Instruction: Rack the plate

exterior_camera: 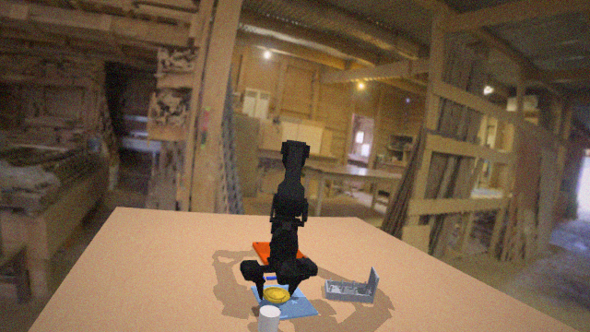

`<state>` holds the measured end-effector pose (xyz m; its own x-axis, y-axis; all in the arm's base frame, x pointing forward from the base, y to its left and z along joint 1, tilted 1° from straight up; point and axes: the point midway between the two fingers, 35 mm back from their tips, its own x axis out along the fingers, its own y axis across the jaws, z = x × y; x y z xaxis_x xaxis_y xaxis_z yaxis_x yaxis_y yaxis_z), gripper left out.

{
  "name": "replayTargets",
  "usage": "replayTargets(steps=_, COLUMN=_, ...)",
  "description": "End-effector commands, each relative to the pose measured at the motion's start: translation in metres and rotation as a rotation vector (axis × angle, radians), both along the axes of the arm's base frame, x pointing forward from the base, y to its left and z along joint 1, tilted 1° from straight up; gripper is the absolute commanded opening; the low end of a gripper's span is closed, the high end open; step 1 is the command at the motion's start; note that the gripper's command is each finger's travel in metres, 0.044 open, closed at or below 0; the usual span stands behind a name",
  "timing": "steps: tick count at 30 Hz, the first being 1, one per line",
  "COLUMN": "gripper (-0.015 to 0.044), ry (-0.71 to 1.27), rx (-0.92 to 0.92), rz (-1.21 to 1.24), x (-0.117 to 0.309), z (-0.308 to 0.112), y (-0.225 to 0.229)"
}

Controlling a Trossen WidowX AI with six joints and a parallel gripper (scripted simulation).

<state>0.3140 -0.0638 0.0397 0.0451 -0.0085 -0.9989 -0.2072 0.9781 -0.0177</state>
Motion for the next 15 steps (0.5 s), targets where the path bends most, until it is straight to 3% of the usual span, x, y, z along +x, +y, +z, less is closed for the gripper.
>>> replayTargets(steps=1, gripper=0.0345, ry=0.002, rx=0.004, rz=0.003, x=0.0, z=-0.001, y=0.0)
replayTargets(steps=5, gripper=0.0318, ry=0.002, rx=0.004, rz=0.003, x=0.0, z=-0.001, y=0.0)
replayTargets(steps=15, gripper=0.0056, ry=0.001, rx=0.003, rz=0.003, x=0.007, z=0.029, y=-0.001)
